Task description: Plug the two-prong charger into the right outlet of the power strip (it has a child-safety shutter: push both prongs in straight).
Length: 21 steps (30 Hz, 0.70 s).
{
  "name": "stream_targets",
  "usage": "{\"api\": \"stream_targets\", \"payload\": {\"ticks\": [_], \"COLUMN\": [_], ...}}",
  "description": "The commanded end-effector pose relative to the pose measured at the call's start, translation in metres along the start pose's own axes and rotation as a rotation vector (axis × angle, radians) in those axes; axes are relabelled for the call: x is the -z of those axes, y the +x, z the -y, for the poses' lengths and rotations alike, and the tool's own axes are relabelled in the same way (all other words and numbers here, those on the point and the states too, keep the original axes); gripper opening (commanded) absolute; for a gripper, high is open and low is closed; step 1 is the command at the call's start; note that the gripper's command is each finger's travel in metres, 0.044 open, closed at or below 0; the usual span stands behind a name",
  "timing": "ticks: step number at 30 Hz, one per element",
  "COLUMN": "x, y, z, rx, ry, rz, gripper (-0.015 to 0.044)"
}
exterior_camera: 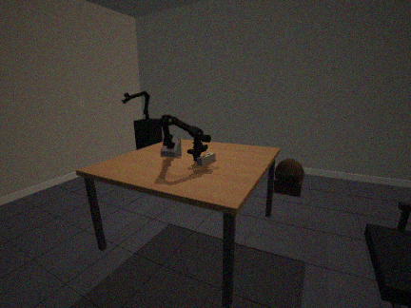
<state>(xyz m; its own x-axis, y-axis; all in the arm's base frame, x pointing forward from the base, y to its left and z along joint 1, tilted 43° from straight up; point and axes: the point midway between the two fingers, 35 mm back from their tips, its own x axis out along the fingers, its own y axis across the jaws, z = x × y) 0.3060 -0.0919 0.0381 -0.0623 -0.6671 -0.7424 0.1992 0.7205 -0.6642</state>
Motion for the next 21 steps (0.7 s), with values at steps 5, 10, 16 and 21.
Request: {"api": "stream_targets", "payload": {"ticks": [5,10,16,21], "x": [-0.0024,-0.0036,-0.0049,-0.0060], "y": [-0.0005,-0.0007,-0.0009,-0.0010], "z": [0.0007,0.0008,0.0008,0.0008], "rx": [0.003,0.003,0.003,0.003], "ry": [-0.007,-0.007,-0.007,-0.007], "rz": [0.000,0.000,0.000,0.000], "gripper": [0.0000,0.0000,0.0000,0.0000]}}
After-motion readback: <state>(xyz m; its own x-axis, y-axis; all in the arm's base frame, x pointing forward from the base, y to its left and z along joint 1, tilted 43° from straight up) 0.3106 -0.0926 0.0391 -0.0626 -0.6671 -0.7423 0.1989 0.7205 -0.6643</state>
